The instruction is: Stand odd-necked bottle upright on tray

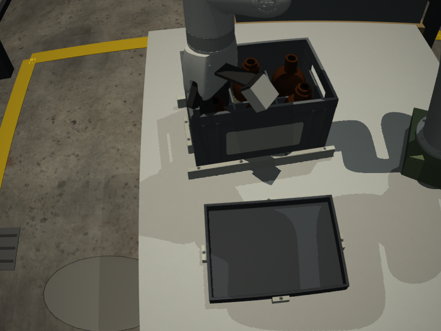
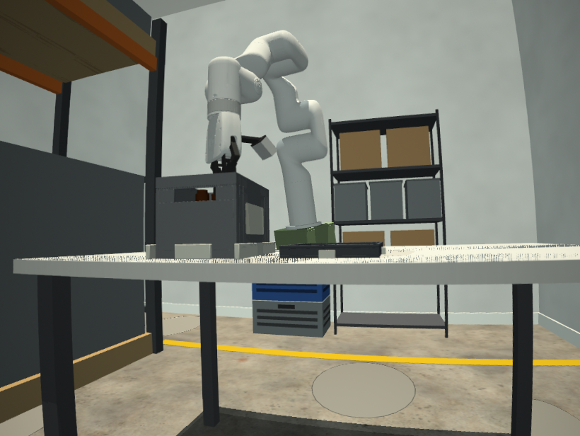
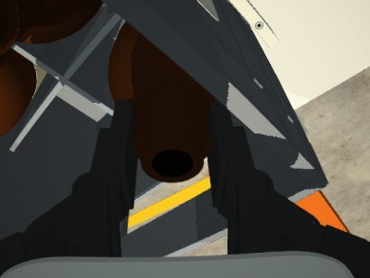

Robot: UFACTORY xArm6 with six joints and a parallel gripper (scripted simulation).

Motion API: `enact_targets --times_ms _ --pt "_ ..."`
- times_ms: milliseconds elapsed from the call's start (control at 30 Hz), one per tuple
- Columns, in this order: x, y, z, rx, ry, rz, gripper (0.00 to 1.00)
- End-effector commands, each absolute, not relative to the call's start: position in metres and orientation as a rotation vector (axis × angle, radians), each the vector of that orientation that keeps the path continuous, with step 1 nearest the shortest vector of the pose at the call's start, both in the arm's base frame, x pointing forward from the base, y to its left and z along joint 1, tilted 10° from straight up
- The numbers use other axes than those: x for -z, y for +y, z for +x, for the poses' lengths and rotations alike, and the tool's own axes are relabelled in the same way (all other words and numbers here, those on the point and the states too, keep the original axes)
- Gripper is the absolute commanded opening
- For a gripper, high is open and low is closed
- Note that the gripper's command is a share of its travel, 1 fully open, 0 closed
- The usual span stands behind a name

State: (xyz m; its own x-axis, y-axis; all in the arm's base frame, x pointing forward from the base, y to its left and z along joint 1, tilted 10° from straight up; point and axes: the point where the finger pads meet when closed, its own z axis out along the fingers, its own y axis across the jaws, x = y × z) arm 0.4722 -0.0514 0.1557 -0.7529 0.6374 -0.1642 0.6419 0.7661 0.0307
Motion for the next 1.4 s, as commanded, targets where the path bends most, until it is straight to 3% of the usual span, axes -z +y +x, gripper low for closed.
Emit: enact_targets --times_ms 0,667,700,1367 --pt "-0.1574 -0.0514 0.4734 0.039 2.792 1.019 0.0" --pt "-0.1574 -0.0514 0.4734 0.039 2.792 1.019 0.0" --pt "-0.1574 -0.0514 0.4734 0.039 2.792 1.019 0.65" --pt "-0.1574 -0.0514 0.4734 0.039 2.792 1.019 0.65"
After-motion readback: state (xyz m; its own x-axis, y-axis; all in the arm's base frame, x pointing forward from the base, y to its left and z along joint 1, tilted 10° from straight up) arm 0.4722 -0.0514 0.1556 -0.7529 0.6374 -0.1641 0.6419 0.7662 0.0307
